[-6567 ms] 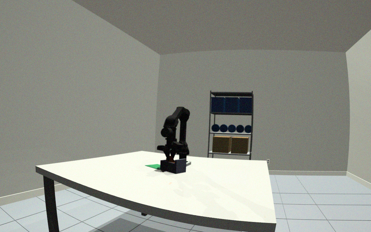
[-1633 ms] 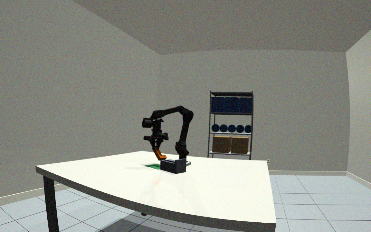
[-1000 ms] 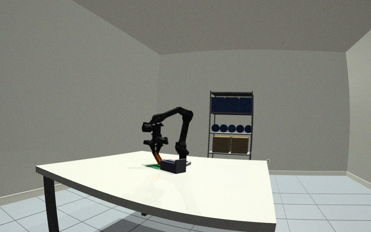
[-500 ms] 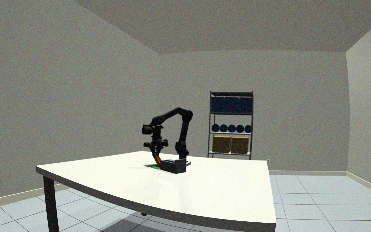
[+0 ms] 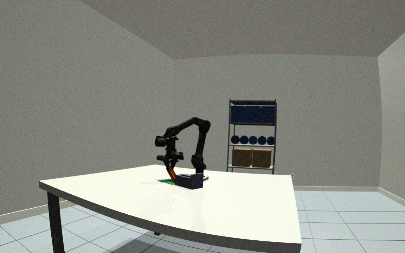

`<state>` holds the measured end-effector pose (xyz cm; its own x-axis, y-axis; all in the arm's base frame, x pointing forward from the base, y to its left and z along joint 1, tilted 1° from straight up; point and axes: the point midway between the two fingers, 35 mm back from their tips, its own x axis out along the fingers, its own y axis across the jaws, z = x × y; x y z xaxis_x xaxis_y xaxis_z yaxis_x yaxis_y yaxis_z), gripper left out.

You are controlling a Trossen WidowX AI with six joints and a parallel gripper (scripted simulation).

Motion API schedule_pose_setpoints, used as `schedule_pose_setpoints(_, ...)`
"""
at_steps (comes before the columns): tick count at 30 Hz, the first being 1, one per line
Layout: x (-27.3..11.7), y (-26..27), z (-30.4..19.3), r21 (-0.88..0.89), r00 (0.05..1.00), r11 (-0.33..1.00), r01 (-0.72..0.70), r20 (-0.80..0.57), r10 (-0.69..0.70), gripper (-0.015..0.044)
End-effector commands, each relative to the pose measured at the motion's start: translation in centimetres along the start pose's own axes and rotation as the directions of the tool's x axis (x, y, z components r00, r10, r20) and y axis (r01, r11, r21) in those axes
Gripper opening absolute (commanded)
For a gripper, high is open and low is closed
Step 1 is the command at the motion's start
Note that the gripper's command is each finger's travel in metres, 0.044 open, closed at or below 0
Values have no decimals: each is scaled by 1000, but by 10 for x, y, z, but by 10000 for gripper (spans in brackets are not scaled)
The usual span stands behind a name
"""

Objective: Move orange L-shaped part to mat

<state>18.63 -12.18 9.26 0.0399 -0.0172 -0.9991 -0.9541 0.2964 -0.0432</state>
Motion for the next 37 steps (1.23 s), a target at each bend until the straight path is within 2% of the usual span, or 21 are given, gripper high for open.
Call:
schedule_pose_setpoints(1, 0, 0, 0, 0, 1000, 1000, 0, 0, 0, 210)
schedule_pose_setpoints(5, -11, -2, -1, 0, 1000, 1000, 0, 0, 0, 315)
schedule_pose_setpoints(8, -37, -4, -1, -1, 1000, 1000, 1, 0, -1, 394)
schedule_pose_setpoints(9, -48, -4, -1, -2, 1000, 1000, 1, 0, -1, 400)
schedule_pose_setpoints(12, -82, -2, 0, -3, 1000, 1000, 1, 1, -1, 400)
schedule_pose_setpoints(14, -90, 0, 0, -3, 1000, 1000, 1, 1, -1, 400)
schedule_pose_setpoints(37, -86, -2, -1, 2, 1000, 1000, 6, -2, -6, 400)
